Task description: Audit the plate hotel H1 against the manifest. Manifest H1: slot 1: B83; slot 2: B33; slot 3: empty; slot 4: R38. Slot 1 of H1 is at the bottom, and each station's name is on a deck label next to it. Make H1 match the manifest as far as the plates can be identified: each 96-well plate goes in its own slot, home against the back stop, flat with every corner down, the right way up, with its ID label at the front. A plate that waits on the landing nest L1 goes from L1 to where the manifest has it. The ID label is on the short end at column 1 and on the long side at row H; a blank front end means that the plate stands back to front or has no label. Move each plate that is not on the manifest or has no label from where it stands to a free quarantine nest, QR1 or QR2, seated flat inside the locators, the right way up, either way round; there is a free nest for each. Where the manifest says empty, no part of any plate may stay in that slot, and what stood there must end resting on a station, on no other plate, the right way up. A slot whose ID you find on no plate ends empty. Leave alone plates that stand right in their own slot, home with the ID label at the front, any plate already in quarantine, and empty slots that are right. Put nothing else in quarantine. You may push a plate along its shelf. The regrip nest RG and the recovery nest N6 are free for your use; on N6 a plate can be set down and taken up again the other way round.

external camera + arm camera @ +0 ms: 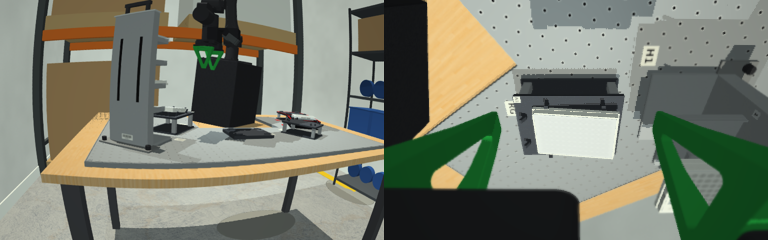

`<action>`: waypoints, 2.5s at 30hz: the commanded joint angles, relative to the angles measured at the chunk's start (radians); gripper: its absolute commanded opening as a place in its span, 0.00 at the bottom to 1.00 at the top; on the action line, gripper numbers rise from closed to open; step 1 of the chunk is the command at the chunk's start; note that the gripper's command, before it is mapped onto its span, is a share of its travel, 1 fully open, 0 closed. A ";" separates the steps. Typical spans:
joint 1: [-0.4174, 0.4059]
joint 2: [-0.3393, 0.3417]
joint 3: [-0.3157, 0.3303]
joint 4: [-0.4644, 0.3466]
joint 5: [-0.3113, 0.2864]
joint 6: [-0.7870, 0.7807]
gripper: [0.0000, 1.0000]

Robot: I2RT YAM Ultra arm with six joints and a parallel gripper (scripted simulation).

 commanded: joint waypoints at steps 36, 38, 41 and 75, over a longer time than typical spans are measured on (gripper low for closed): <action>-0.287 0.046 0.116 -0.092 -0.020 0.408 1.00; -0.305 0.062 0.126 -0.096 -0.020 0.437 1.00; -0.331 0.064 0.141 -0.102 -0.020 0.480 1.00; -0.385 0.073 0.189 -0.111 -0.020 1.114 1.00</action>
